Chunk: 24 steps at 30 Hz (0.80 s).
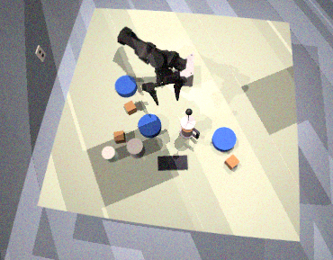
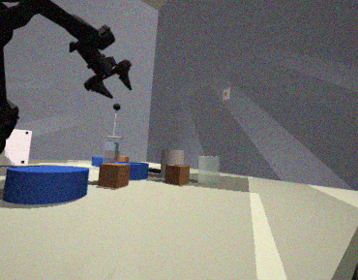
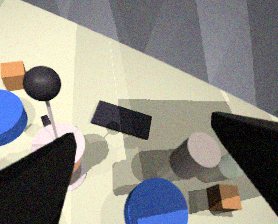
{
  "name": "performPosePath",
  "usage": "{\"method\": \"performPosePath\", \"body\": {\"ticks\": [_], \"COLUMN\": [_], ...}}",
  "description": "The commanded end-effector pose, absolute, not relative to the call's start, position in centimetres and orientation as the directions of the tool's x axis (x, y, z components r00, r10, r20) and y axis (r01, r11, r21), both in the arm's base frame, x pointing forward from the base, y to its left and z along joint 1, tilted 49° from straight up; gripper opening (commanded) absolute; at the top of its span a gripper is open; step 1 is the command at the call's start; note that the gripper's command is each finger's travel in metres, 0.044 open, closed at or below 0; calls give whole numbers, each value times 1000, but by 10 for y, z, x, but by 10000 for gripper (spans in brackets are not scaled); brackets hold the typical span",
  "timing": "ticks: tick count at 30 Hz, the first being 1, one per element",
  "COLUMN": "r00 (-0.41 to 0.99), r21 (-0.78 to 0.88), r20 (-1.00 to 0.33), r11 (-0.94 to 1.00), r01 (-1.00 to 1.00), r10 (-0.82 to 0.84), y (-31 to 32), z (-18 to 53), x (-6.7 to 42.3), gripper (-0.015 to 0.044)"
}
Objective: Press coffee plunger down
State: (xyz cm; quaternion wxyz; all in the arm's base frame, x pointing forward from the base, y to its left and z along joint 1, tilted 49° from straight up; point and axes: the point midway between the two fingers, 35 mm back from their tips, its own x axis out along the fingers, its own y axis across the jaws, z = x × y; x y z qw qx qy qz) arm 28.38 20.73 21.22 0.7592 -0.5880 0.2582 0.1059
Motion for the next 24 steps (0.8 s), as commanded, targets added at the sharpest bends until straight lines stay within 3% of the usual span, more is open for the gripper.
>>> {"method": "performPosePath", "body": {"ticks": [1, 7, 24], "r00": [883, 907, 908], "r21": [-797, -745, -745], "r20": [-443, -392, -392], "r11": [519, 630, 631], "r01": [-310, -218, -217], "r10": [-153, -151, -151], "y": [271, 302, 257], "z": [191, 176, 136], "x": [270, 258, 270], "gripper": [440, 440, 440]}}
